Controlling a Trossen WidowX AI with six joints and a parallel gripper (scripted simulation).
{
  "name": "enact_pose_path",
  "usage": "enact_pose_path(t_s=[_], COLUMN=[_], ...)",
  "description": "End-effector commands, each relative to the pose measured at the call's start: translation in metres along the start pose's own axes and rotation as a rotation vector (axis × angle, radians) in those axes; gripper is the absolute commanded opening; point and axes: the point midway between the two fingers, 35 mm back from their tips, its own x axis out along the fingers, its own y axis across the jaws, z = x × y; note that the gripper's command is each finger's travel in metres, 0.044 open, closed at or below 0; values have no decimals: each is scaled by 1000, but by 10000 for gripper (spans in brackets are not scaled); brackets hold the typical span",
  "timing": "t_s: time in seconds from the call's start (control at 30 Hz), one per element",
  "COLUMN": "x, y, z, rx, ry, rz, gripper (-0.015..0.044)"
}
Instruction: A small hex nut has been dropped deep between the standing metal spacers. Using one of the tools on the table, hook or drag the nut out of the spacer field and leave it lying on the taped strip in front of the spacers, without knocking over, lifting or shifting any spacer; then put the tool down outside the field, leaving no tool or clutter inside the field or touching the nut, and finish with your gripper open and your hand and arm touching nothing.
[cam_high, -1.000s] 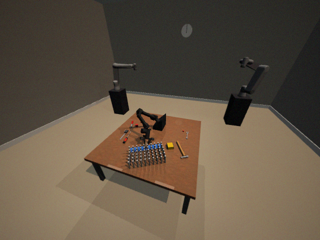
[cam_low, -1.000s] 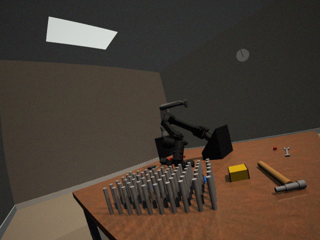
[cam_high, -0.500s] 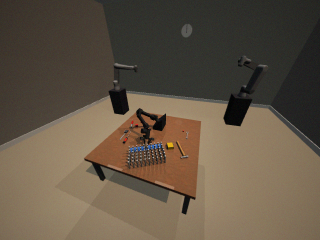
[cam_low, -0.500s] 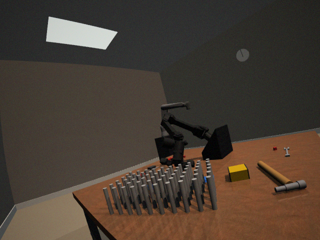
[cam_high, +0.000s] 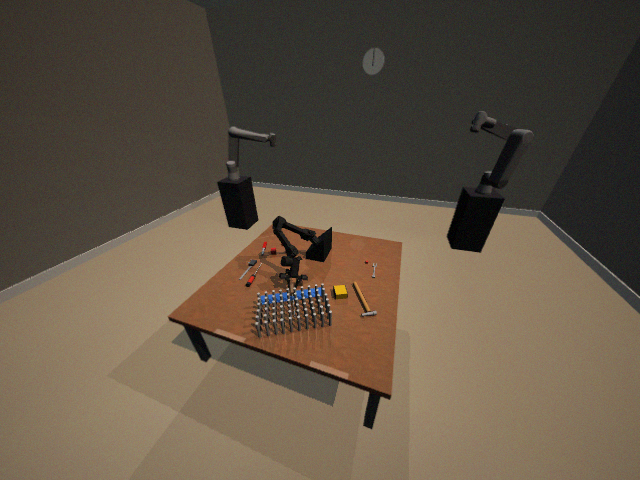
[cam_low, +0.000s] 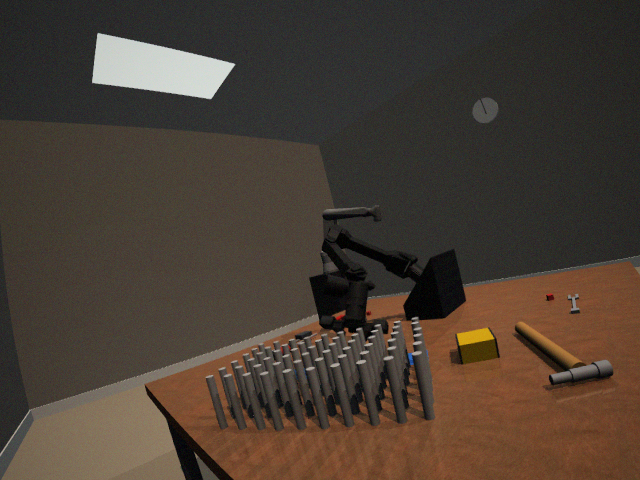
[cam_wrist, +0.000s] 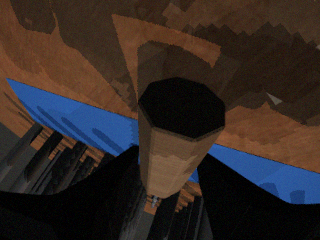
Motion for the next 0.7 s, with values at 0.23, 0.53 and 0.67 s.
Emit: enact_pose_path(t_s=[0.23, 0.53, 0.67], x=[-5, -7, -9], y=[2, 2, 2], z=[9, 14, 16], rx=[-7, -7, -6], ry=[-3, -3, -3], rz=[-2, -3, -3], gripper=[0, 0, 0])
